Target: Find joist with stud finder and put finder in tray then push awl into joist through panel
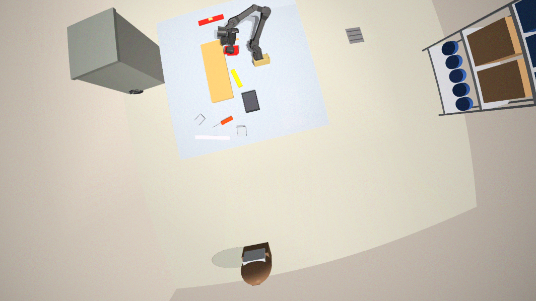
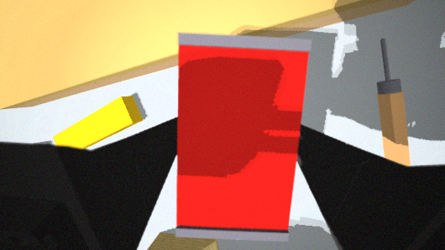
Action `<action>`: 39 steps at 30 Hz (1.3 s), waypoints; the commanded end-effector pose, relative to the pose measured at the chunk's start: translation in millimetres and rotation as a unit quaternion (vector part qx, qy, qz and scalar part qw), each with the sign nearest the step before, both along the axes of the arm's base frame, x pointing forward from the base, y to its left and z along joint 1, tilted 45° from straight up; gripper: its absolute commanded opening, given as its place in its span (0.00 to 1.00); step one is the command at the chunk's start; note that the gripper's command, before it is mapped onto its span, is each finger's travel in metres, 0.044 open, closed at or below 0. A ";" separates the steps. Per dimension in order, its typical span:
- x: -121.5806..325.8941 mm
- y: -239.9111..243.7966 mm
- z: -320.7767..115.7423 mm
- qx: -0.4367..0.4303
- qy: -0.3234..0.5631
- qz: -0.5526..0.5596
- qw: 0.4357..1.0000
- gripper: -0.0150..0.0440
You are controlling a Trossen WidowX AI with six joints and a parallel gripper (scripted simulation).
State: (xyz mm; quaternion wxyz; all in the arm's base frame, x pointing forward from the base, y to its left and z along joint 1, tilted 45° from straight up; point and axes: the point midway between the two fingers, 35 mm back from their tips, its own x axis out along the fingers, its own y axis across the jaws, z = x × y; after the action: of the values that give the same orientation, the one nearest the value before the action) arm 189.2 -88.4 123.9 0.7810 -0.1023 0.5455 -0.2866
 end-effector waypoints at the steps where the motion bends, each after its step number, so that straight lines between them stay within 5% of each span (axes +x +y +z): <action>1: 0.9 0.3 1.3 0.010 -0.006 0.004 1.000 0.25; 39: -1.4 -4.2 1.4 0.097 -0.025 0.016 0.995 0.25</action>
State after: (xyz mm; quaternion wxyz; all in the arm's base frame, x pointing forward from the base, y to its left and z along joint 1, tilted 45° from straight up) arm 186.1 -93.1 122.6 0.7990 -0.0320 0.5548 -0.2297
